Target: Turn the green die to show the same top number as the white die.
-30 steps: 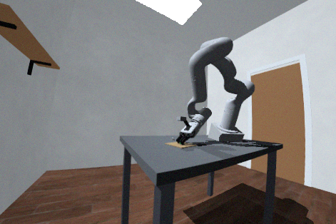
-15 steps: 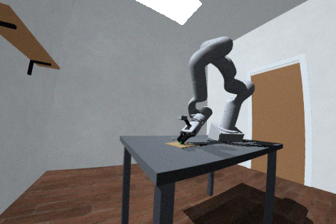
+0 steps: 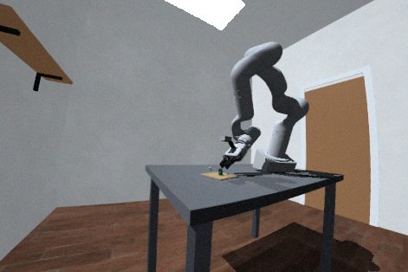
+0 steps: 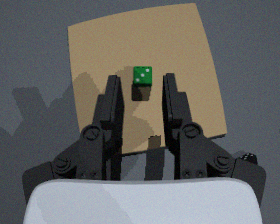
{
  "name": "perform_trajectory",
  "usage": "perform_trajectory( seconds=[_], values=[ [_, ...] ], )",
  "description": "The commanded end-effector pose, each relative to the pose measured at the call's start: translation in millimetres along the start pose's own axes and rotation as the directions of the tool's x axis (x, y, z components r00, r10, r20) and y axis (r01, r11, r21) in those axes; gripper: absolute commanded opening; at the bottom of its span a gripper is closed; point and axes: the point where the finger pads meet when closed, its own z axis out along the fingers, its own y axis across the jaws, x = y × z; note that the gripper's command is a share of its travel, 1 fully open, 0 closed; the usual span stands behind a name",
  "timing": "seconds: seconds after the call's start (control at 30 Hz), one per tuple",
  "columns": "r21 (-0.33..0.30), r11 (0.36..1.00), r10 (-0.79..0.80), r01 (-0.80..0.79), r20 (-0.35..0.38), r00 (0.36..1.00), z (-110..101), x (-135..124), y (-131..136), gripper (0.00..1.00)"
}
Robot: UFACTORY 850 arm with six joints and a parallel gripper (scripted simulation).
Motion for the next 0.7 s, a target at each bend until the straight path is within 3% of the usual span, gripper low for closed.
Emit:
perform_trajectory(
  seconds=[0.0,0.33,0.67],
  values=[
    [0.0,1.0,0.0,0.0,-0.001,1.0,-3,1,0,0.31],
    [0.0,1.0,0.0,0.0,-0.001,1.0,-14,14,0,0.31],
    [0.0,1.0,0.0,0.0,-0.001,1.0,-39,44,0,0.31]
  ],
)
